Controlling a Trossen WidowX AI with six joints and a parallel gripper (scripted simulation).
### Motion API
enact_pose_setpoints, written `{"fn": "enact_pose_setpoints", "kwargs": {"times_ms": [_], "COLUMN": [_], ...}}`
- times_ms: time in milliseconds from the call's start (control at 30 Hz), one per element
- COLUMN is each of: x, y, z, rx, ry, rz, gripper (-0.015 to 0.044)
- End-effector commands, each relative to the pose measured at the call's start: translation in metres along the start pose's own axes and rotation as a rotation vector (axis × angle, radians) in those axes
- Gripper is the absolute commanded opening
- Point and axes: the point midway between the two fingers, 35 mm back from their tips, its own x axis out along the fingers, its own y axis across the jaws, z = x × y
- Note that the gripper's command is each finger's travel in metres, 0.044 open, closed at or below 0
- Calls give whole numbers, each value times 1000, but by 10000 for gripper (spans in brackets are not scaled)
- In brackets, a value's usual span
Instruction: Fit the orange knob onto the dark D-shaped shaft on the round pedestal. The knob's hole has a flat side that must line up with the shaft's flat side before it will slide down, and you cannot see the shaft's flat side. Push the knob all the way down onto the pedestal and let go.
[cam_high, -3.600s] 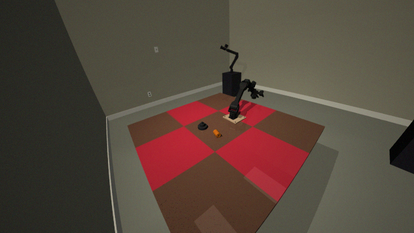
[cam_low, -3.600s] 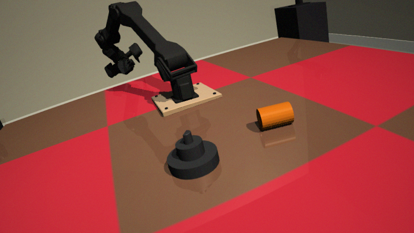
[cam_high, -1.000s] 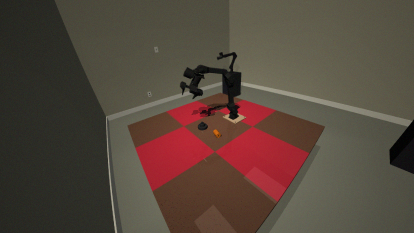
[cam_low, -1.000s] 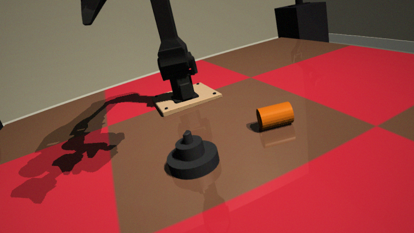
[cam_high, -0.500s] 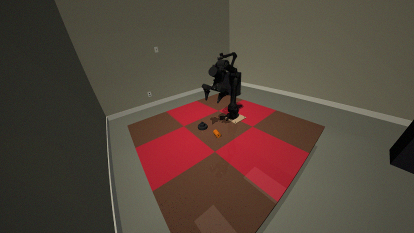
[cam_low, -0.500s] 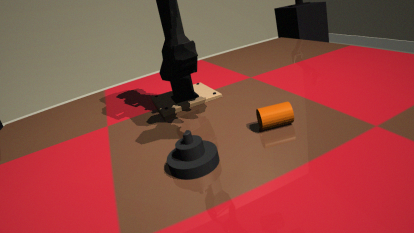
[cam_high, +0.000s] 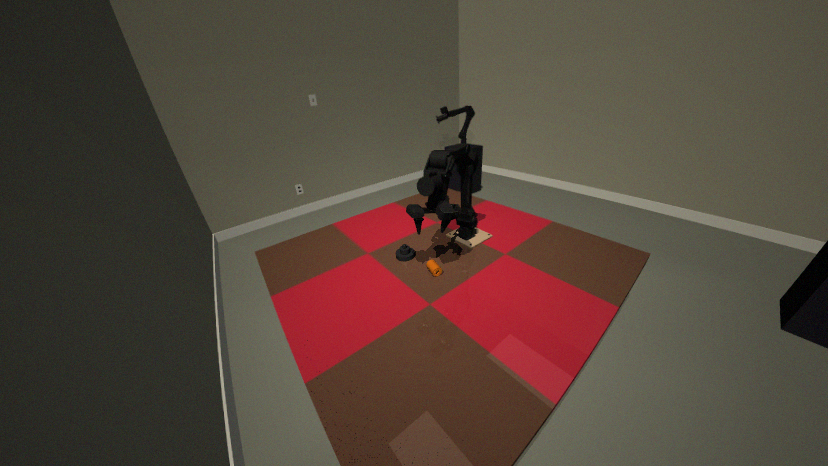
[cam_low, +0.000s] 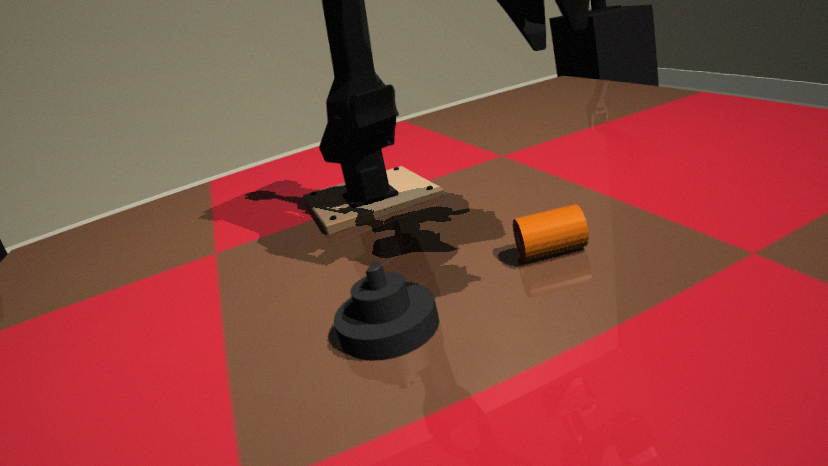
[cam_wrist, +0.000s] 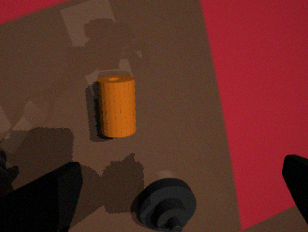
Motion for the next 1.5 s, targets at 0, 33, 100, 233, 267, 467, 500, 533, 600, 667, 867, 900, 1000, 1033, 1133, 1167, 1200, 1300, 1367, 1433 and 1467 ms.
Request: {"fn": "enact_pose_setpoints", "kwargs": {"times_ms": [0,33,100,233,267,467,500,533,600,667,867,900,1000,1033,1133,1167,1200,1300,1367,1433,1467], "x": [68,84,103,106,107,130,130,130,131,134,143,145,150,151,156,158,159,164,167,170,172], "y": [19,26,34,36,36,41,41,41,41,42,43,44,45,45,46,46,47,48,49,50,50], "z": [0,-2,-4,-5,-5,-4,-4,-4,-4,-4,-3,-3,-3,-3,-3,-3,-3,-3,-3,-3,-3], "rx": [8,10,12,12,12,12,12,12,12,12,12,12,12,12,12,12,12,12,12,12,12], "ry": [93,116,144,149,149,149,149,149,149,149,149,149,149,149,149,149,149,149,149,149,149], "rz": [143,175,214,220,220,220,220,220,220,220,220,220,220,220,220,221,221,221,221,221,221], "gripper": [440,440,440,440,440,440,440,440,440,440,440,440,440,440,440,440,440,440,440,440,440]}}
